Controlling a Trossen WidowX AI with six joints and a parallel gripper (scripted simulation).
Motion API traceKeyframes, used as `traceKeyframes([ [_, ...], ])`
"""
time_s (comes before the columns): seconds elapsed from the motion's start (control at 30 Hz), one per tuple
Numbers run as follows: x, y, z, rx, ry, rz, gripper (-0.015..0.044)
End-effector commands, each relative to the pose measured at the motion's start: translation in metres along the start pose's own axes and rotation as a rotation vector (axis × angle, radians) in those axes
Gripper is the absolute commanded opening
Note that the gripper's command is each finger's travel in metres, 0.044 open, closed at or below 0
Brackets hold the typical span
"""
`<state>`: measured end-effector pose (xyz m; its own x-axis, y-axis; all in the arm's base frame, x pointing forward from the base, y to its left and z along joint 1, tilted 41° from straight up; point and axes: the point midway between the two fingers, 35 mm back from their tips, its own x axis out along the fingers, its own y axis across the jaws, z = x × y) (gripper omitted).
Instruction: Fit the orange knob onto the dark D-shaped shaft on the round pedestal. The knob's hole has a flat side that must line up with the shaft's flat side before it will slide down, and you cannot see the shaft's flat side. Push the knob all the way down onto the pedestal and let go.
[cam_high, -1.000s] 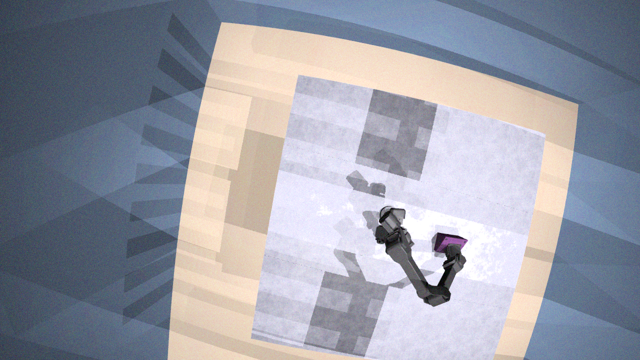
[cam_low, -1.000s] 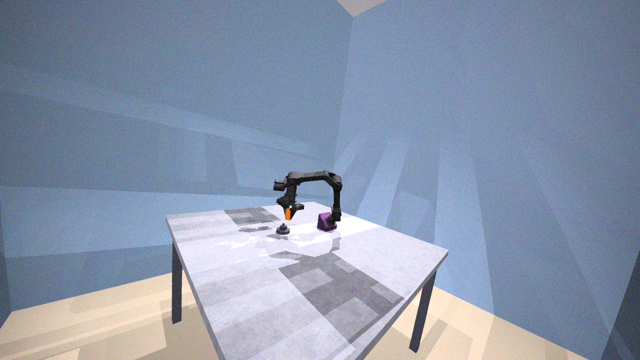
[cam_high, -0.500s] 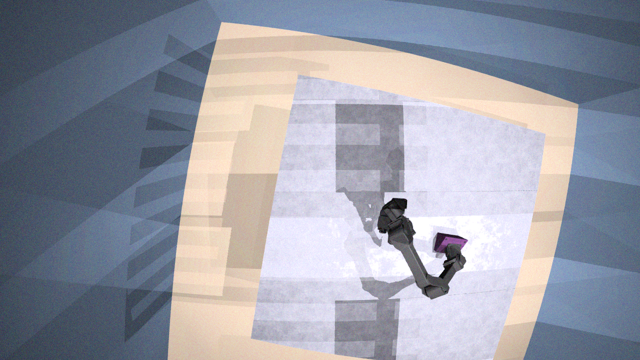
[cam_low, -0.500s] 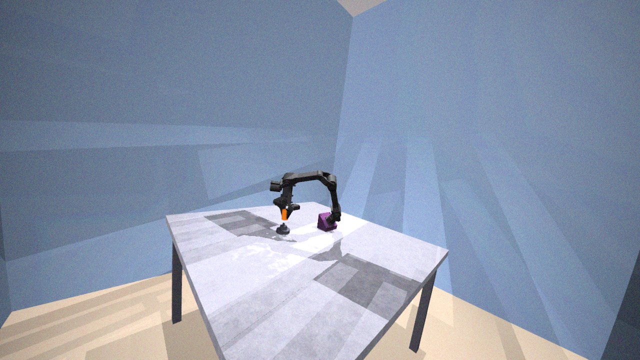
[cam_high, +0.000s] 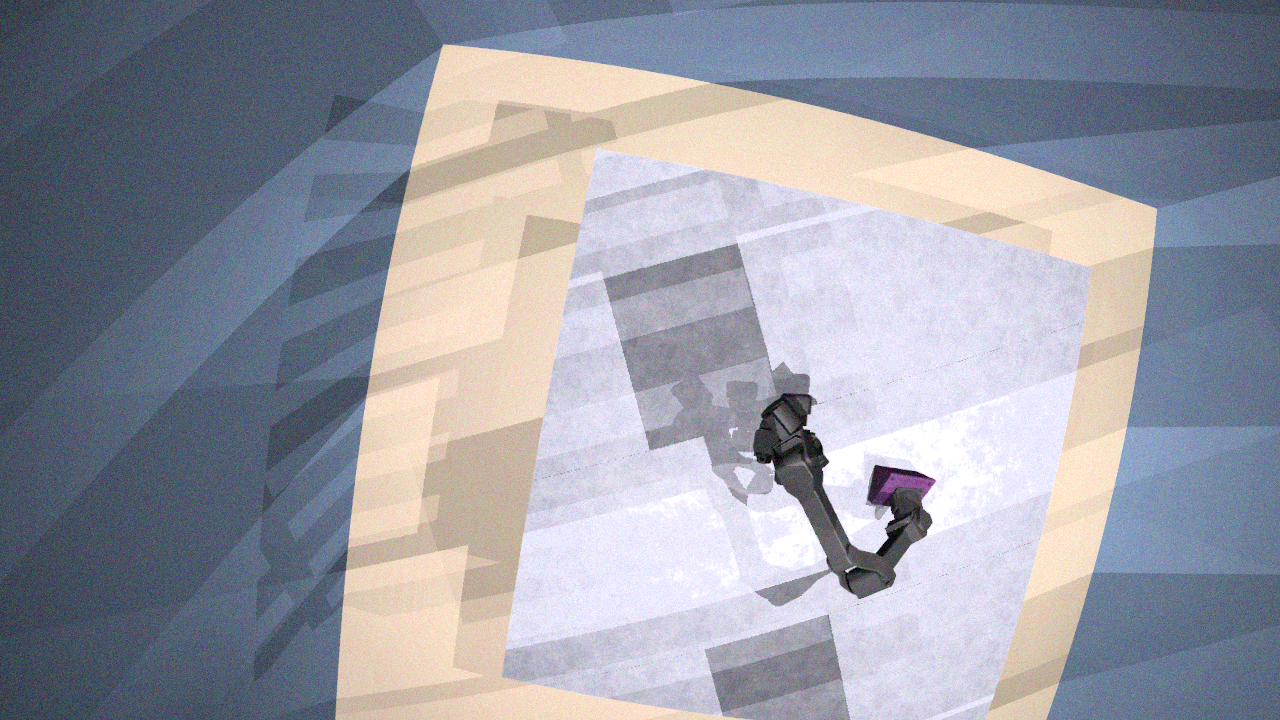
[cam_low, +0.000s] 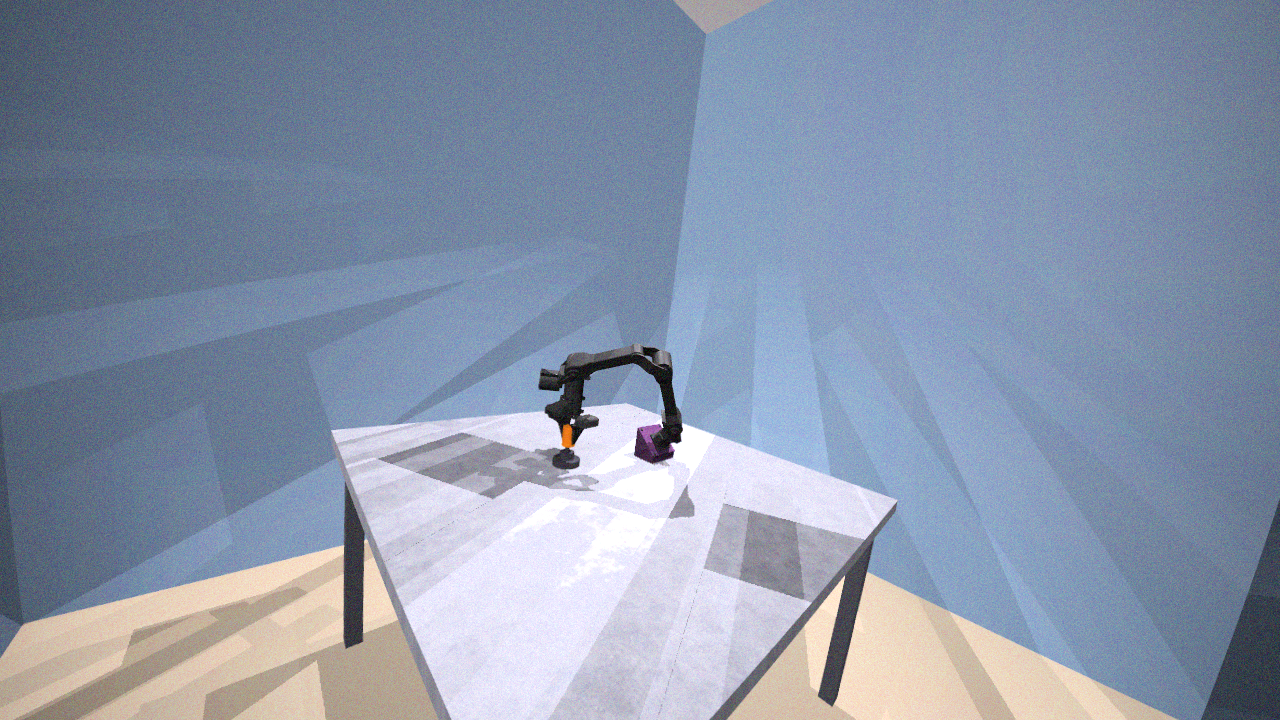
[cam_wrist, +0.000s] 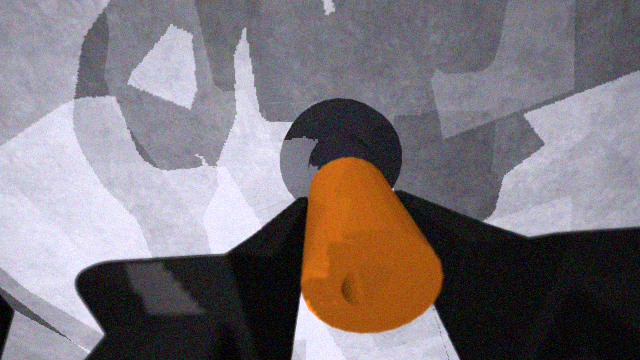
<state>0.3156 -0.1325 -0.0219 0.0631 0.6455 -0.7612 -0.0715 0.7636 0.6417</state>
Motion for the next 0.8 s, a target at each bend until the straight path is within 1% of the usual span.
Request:
traceKeyframes([
  [0.0, -0.0003, 0.0001, 0.0017, 0.001, -0.006, 0.002, 0.0],
  [0.77, 0.0026, 0.0006, 0.0, 0.001, -0.006, 0.002, 0.0],
])
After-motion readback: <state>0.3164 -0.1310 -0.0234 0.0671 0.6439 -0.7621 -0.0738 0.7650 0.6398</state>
